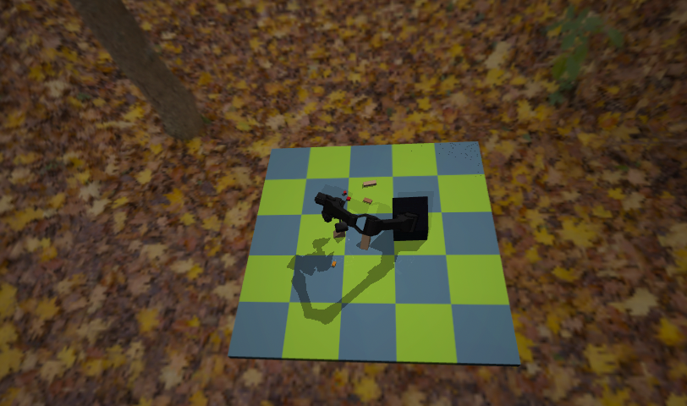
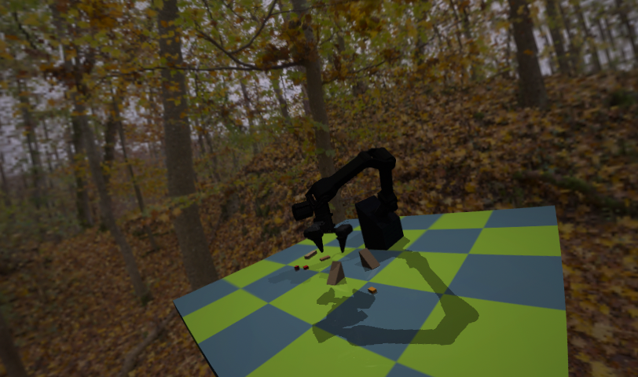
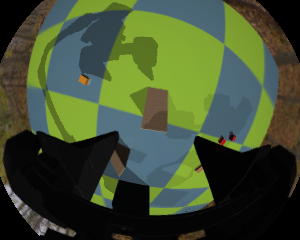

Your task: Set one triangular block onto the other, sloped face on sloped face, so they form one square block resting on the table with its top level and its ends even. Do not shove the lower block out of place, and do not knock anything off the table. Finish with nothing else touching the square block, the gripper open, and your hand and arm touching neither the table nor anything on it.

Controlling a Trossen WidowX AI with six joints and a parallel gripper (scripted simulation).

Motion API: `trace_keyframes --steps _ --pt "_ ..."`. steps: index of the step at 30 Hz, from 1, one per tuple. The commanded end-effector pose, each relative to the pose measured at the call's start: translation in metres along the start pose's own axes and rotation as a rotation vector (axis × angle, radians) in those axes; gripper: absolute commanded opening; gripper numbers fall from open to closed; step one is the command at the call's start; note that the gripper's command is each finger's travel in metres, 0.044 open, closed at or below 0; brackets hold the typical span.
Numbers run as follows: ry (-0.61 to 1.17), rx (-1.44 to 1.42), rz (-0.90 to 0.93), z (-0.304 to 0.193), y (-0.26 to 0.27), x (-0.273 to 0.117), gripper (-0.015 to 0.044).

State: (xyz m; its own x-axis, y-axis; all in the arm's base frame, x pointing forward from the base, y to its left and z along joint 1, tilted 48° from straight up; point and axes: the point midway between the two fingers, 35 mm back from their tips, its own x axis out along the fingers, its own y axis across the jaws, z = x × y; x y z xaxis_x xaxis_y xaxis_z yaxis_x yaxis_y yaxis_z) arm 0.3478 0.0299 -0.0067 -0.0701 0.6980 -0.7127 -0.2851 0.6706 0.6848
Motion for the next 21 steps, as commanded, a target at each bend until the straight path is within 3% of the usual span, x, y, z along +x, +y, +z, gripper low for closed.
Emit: trace_keyframes --steps 1,21 --pt "-0.022 0.111 0.042 0.003 -0.006 0.001 0.044" --pt "-0.023 0.112 0.039 0.007 -0.006 0.024 0.044"
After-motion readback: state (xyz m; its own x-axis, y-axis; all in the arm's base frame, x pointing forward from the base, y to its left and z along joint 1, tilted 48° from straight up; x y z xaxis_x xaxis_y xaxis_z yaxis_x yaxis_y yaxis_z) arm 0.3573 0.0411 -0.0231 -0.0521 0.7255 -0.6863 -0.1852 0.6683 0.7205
